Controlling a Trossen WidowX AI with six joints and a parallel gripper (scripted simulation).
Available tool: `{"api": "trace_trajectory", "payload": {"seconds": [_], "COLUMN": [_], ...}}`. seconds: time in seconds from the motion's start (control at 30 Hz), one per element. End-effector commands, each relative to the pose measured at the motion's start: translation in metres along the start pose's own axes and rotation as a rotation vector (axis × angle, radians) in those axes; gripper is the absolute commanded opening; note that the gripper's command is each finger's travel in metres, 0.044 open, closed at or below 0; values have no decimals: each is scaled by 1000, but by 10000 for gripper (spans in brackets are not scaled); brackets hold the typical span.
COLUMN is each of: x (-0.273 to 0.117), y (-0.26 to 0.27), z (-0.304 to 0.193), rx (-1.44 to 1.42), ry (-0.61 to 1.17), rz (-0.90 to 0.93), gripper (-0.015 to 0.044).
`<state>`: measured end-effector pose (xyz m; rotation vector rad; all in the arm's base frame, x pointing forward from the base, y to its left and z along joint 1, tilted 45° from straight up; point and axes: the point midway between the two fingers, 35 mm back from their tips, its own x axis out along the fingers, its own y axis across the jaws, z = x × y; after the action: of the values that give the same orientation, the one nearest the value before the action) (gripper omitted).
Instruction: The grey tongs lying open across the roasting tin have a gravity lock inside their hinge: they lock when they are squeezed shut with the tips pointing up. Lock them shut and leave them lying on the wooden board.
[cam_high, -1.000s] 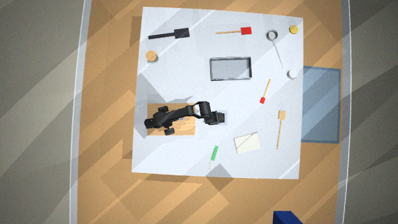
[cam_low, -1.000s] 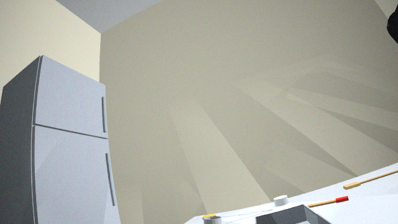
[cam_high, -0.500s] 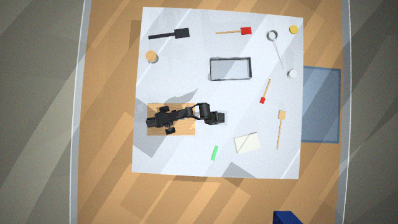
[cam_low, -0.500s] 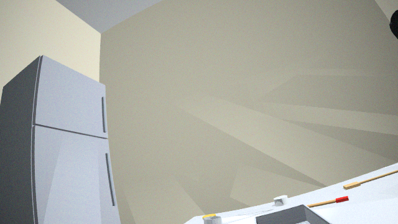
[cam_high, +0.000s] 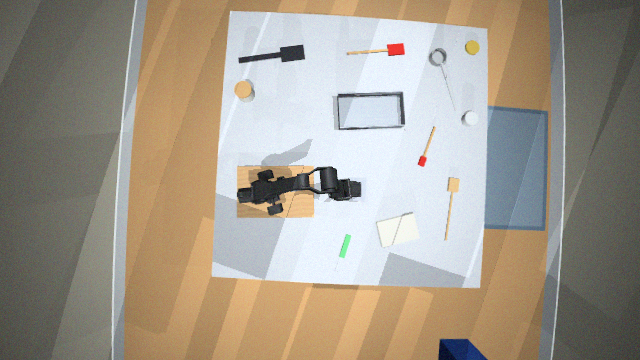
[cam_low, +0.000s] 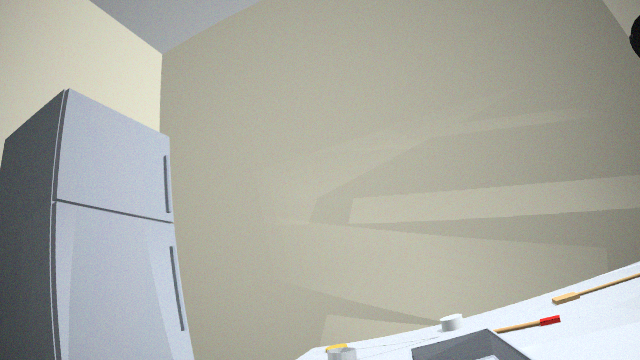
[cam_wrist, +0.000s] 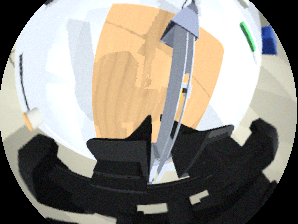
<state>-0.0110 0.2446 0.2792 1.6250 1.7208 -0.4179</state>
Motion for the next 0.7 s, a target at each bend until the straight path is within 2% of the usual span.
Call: {"api": "trace_trajectory", "payload": {"seconds": [0.0,0.57,0.67], "x": [0,0,-2], "y": [0,0,1], "z": [0,0,2], "rx": [0,0,0], "ry": [0,0,-1], "rz": [0,0,0], "gripper": [-19,427,440]}}
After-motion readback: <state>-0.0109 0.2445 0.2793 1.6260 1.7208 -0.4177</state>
